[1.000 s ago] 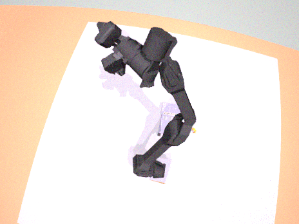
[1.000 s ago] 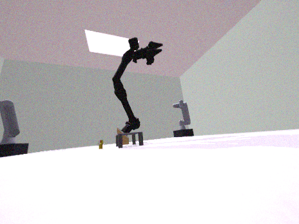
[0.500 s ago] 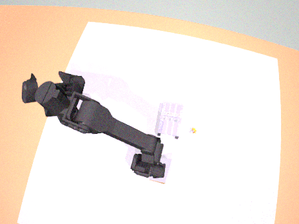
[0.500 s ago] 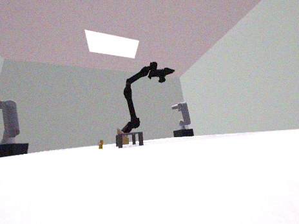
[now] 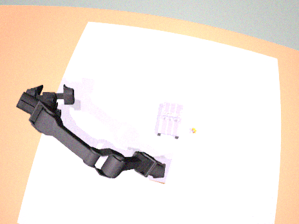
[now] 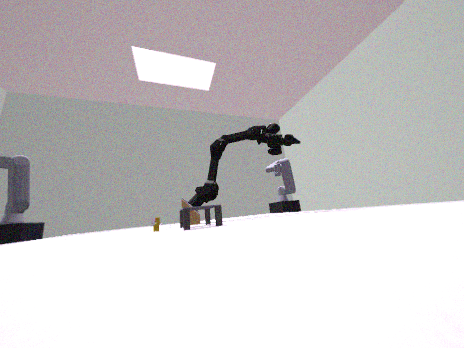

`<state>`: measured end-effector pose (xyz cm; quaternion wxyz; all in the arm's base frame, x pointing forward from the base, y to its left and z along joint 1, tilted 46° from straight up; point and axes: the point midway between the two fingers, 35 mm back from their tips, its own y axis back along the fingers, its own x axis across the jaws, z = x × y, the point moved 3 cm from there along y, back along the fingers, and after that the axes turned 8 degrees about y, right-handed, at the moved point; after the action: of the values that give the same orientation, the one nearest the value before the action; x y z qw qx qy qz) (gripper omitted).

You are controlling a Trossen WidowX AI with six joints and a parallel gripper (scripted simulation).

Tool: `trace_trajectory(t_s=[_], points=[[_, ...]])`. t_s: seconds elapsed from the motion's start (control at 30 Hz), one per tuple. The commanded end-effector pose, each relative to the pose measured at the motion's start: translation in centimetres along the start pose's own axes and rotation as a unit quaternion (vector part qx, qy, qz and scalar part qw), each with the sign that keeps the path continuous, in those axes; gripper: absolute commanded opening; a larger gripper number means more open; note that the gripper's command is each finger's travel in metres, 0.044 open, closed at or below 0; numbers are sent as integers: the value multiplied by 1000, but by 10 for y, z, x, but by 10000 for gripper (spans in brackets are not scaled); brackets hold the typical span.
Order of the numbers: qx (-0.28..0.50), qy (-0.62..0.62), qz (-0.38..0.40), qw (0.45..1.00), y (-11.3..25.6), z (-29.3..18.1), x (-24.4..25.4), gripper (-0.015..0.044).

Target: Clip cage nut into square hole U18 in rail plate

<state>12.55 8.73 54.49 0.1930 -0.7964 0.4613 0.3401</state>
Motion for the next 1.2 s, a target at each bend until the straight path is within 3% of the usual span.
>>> trace_trajectory(t_s=[0.0, 0.27, 0.67, 0.9, 1.17], points=[[-28, -9, 92, 995, -53, 23, 30, 440], [-65, -57, 247, 965, -122, 44, 112, 440], [-97, -179, 430, 880, -159, 49, 264, 440], [-116, -307, 524, 786, -149, 62, 372, 440], [-118, -491, 589, 631, -95, 91, 487, 440]])
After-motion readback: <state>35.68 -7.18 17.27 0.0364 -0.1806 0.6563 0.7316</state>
